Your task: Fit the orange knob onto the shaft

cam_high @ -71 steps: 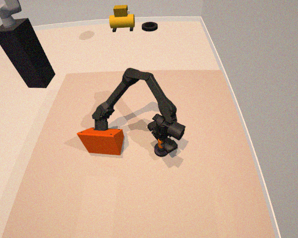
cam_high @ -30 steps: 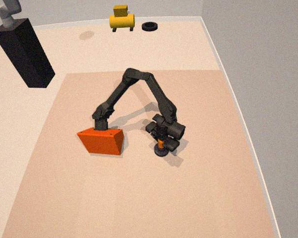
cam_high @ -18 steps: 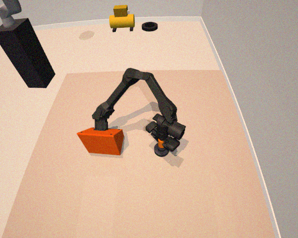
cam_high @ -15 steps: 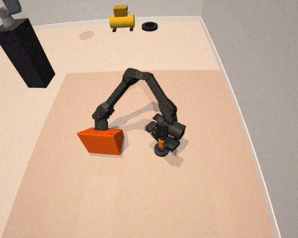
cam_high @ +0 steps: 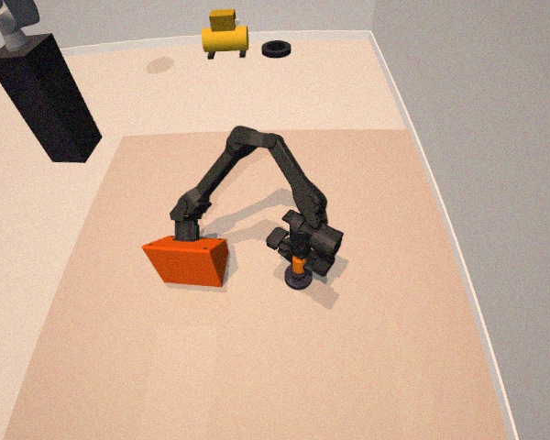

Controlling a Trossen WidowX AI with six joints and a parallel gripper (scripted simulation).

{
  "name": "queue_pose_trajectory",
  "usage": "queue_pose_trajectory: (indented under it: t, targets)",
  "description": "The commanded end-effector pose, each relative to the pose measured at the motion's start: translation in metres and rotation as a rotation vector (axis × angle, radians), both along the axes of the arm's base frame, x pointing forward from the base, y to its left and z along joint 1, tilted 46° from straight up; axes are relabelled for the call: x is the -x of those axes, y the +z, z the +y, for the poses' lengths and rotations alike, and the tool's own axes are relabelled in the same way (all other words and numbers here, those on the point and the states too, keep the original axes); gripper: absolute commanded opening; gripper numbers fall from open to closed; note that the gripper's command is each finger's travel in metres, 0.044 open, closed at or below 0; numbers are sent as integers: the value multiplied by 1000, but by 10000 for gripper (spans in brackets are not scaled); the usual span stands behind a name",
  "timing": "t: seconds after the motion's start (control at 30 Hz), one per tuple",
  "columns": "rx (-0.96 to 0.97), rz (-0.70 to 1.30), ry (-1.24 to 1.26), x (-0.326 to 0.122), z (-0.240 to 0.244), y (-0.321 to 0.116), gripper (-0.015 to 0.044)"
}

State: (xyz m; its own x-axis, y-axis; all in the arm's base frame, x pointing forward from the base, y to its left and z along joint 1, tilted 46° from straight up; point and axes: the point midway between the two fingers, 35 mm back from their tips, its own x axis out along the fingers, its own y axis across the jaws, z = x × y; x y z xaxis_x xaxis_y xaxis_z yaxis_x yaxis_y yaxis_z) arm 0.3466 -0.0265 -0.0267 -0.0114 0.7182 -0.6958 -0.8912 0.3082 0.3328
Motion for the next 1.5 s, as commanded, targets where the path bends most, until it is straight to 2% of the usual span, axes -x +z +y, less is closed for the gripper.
queue_pose_trajectory:
  t: [0.0, 0.67, 0.93, 1.47]
  targets:
    - [-1, -10, 6, 2, -1, -2, 0]
    - [-1, -10, 6, -1, -1, 3, 0]
    - [-3, -161, 151, -1, -1, 2, 0]
    - [-3, -161, 151, 0, 1, -2, 0]
